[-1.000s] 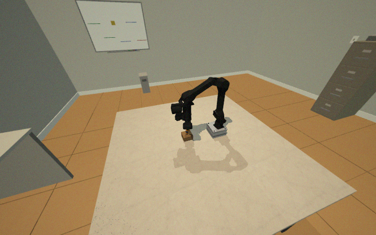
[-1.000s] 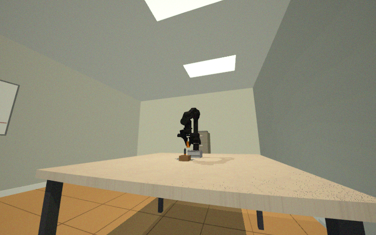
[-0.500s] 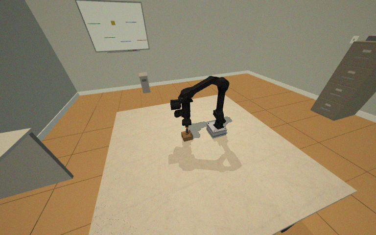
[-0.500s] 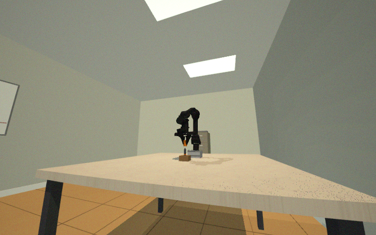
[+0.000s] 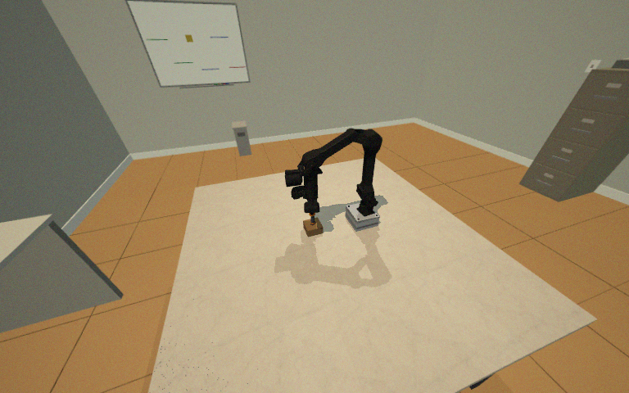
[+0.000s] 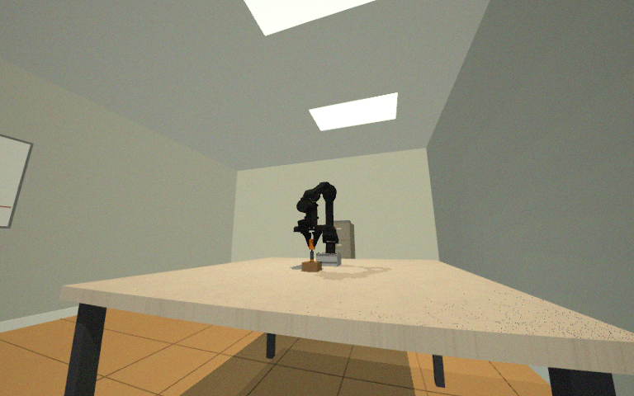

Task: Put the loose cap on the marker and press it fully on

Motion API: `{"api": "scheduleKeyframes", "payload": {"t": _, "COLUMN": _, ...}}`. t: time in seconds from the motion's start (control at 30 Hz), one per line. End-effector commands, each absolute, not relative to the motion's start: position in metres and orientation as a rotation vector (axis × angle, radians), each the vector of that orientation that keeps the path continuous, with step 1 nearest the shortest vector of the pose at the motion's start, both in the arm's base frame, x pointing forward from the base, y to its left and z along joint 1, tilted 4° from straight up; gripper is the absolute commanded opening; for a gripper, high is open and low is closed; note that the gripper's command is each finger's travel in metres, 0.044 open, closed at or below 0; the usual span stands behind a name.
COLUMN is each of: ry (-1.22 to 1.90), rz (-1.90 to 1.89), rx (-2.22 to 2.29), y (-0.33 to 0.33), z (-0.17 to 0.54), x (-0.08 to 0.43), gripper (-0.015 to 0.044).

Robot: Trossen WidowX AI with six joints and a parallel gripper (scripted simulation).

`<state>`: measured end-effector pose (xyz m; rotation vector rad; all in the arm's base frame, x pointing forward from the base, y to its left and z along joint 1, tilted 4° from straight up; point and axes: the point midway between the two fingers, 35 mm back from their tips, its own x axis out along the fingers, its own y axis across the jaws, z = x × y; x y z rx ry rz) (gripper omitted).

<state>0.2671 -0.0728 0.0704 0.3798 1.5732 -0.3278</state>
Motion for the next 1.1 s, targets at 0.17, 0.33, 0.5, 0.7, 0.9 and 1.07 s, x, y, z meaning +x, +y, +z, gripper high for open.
{"api": "scheduleKeyframes", "payload": {"t": 0.17, "ry": 1.576, "rz": -0.327, "rx": 0.375, "y": -0.073, "z": 0.054, "x": 0.266, "gripper": 0.0000}}
{"api": "scheduleKeyframes", "payload": {"t": 0.33, "ry": 1.576, "rz": -0.327, "rx": 0.375, "y": -0.072, "z": 0.046, "x": 0.265, "gripper": 0.0000}}
{"api": "scheduleKeyframes", "payload": {"t": 0.5, "ry": 1.576, "rz": -0.327, "rx": 0.375, "y": -0.072, "z": 0.038, "x": 0.265, "gripper": 0.0000}}
{"api": "scheduleKeyframes", "payload": {"t": 0.7, "ry": 1.577, "rz": -0.327, "rx": 0.375, "y": -0.071, "z": 0.031, "x": 0.264, "gripper": 0.0000}}
{"api": "scheduleKeyframes", "payload": {"t": 0.9, "ry": 1.577, "rz": -0.327, "rx": 0.375, "y": -0.071, "z": 0.031, "x": 0.264, "gripper": 0.0000}}
{"api": "scheduleKeyframes", "payload": {"t": 1.07, "ry": 1.577, "rz": -0.325, "rx": 0.377, "y": -0.071, "z": 0.032, "x": 0.264, "gripper": 0.0026}}
